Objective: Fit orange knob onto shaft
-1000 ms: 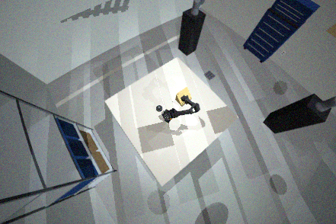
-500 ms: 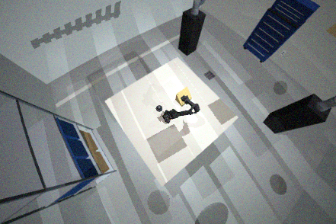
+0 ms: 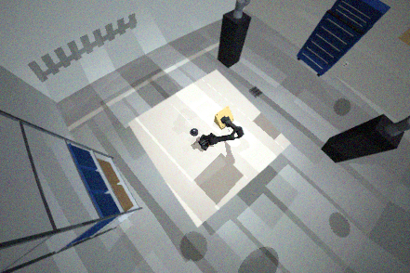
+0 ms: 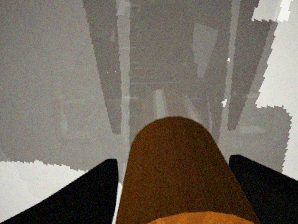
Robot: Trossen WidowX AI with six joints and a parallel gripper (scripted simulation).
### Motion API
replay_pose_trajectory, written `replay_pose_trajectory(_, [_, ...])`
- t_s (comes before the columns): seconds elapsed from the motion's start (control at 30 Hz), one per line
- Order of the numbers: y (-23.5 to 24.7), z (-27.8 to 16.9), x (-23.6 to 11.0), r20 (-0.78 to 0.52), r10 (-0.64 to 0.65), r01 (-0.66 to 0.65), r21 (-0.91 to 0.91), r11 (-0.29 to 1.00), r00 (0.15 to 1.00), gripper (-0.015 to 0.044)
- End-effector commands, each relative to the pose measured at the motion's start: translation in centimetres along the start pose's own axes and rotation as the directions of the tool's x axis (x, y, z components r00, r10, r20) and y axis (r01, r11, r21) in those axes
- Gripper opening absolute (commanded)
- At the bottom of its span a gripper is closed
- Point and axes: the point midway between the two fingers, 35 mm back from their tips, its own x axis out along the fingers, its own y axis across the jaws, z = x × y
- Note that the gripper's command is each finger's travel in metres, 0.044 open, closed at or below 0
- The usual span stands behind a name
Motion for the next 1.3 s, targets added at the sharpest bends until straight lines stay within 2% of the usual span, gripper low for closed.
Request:
replay_pose_trajectory(0.0, [0.0, 0.0, 0.1, -0.004, 0.0, 0.0, 0.004, 1.0, 1.0, 0.019])
replay_pose_trajectory(0.17, [0.0, 0.0, 0.1, -0.004, 0.0, 0.0, 0.004, 1.0, 1.0, 0.0157])
replay_pose_trajectory(0.37, [0.2, 0.2, -0.9, 0.0, 0.0, 0.0, 0.004, 1.0, 1.0, 0.0])
replay_pose_trajectory(1.27, [0.8, 0.9, -9.3, 0.011, -0.004, 0.004, 0.006, 1.0, 1.0, 0.0])
